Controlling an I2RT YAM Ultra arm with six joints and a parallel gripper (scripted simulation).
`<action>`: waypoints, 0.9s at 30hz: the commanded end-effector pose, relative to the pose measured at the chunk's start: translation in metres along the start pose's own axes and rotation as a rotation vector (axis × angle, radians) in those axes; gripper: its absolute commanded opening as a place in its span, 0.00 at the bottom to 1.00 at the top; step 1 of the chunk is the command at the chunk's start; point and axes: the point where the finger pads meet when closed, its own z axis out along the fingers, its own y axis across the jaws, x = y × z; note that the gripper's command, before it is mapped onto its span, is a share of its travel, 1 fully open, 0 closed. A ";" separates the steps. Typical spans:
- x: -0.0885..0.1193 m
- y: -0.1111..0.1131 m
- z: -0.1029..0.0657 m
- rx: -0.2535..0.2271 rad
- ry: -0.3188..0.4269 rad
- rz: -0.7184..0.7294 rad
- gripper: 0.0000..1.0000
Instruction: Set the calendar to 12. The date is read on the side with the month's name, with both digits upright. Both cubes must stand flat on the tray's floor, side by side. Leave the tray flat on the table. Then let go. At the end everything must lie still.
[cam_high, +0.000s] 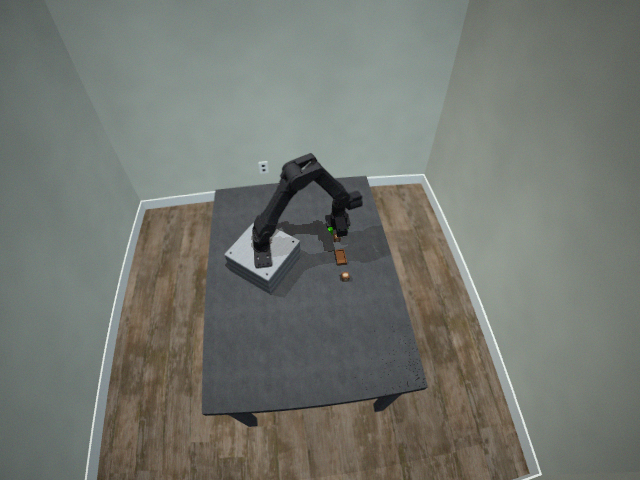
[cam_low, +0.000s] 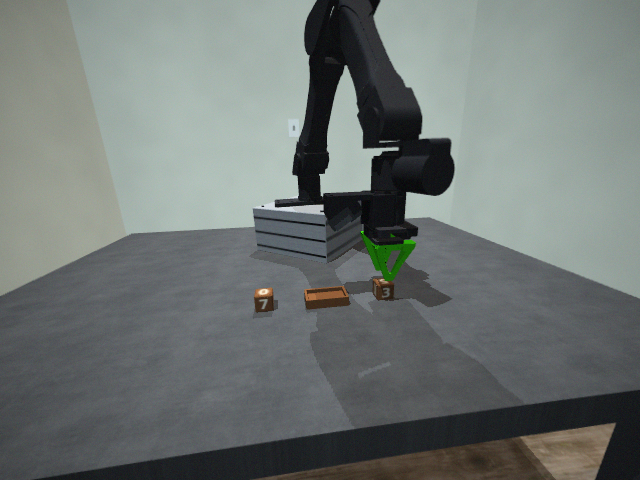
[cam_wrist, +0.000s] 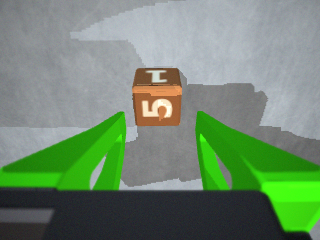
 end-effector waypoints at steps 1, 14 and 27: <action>0.000 0.004 -0.002 -0.017 0.001 0.000 0.45; 0.000 0.004 0.000 -0.017 0.001 0.000 0.45; 0.000 0.004 0.000 -0.017 0.001 0.000 0.45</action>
